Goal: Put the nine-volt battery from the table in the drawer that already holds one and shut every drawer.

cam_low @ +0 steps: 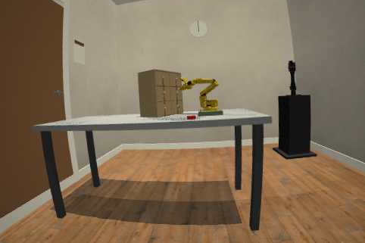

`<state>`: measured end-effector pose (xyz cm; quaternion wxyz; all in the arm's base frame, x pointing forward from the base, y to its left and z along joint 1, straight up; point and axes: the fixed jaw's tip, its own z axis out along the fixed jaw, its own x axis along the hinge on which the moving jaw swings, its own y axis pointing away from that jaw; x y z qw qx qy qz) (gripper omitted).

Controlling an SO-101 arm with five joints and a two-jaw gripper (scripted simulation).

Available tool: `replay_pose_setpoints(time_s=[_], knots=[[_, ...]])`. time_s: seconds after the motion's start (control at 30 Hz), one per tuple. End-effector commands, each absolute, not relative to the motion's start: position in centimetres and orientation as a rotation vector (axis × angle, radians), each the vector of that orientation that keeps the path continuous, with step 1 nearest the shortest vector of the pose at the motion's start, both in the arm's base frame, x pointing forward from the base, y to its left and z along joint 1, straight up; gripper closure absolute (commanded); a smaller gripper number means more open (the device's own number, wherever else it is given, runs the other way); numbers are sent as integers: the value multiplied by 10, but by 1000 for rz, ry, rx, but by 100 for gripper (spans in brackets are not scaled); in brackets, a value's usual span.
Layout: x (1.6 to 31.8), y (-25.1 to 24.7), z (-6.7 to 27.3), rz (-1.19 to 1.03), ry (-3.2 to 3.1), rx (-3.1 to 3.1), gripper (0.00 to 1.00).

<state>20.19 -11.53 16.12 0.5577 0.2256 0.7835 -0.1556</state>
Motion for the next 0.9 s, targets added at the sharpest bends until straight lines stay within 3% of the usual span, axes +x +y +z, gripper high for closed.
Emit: replay_pose_setpoints(time_s=[0.0, 0.87], knots=[[202, -116, 155, -360, 1862, 543, 79], [205, -117, 152, -360, 1862, 542, 79]])
